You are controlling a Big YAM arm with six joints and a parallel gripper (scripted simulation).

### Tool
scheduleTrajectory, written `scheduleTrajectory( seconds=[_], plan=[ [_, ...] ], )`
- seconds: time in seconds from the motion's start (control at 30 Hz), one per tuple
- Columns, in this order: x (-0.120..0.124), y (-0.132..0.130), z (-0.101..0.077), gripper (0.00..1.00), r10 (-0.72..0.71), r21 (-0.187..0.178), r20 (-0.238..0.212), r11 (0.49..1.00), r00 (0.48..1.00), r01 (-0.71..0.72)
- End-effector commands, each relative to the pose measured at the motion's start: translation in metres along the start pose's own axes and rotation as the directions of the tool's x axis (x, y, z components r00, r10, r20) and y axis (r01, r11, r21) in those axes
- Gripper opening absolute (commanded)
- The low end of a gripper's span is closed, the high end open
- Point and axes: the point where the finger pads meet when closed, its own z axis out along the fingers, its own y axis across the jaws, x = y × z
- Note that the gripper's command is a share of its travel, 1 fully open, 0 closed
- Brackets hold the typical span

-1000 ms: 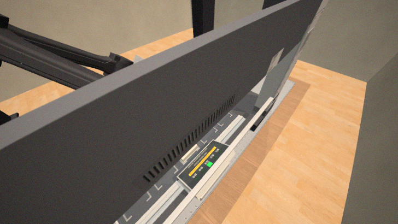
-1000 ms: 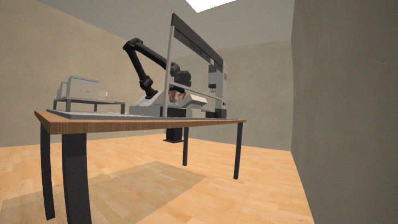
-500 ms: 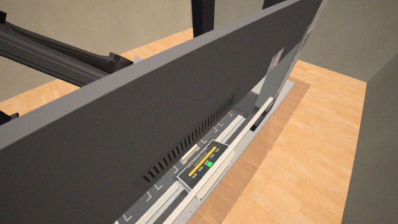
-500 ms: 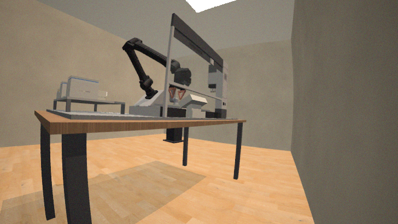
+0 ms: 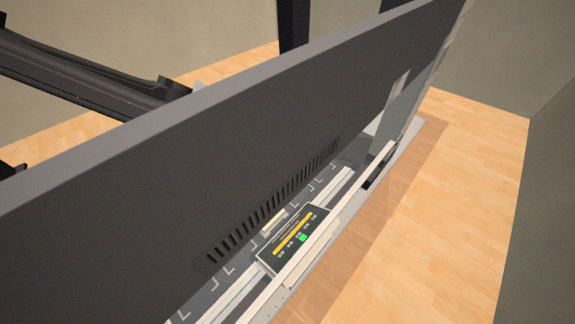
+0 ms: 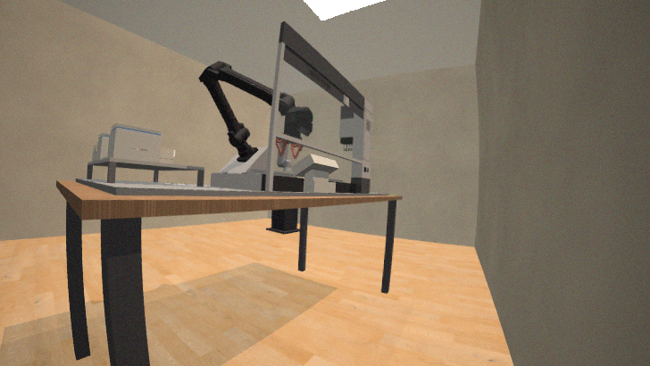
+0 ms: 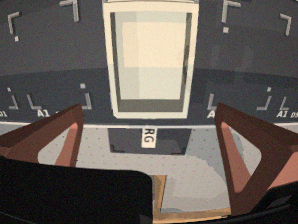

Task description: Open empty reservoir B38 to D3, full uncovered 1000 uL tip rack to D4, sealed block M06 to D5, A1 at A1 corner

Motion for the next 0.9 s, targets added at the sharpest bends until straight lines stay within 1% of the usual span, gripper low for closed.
scheduleTrajectory(
  seconds=[0.0, 0.1, 0.13, 0.2, 0.6, 0.67, 0.7, 0.87],
  plan=[
    [-0.022, -0.007, -0.031, 1.00, 0.043, -0.007, 0.062, 0.999, 0.997, -0.042],
    [-0.022, -0.007, -0.033, 1.00, 0.043, -0.007, 0.062, 0.999, 0.997, -0.042],
    [-0.021, -0.004, -0.032, 1.00, 0.036, -0.006, 0.056, 0.999, 0.998, -0.036],
    [-0.022, -0.006, -0.038, 1.00, 0.043, -0.008, 0.062, 0.999, 0.997, -0.042],
    [-0.021, -0.007, -0.059, 1.00, 0.044, -0.010, 0.063, 0.999, 0.997, -0.043],
    [-0.021, -0.007, -0.059, 1.00, 0.044, -0.010, 0.063, 0.999, 0.997, -0.043],
    [-0.021, -0.003, -0.058, 1.00, 0.035, -0.008, 0.055, 0.999, 0.998, -0.035],
    [-0.020, -0.007, -0.069, 1.00, 0.044, -0.011, 0.063, 0.999, 0.997, -0.044]
  ],
)
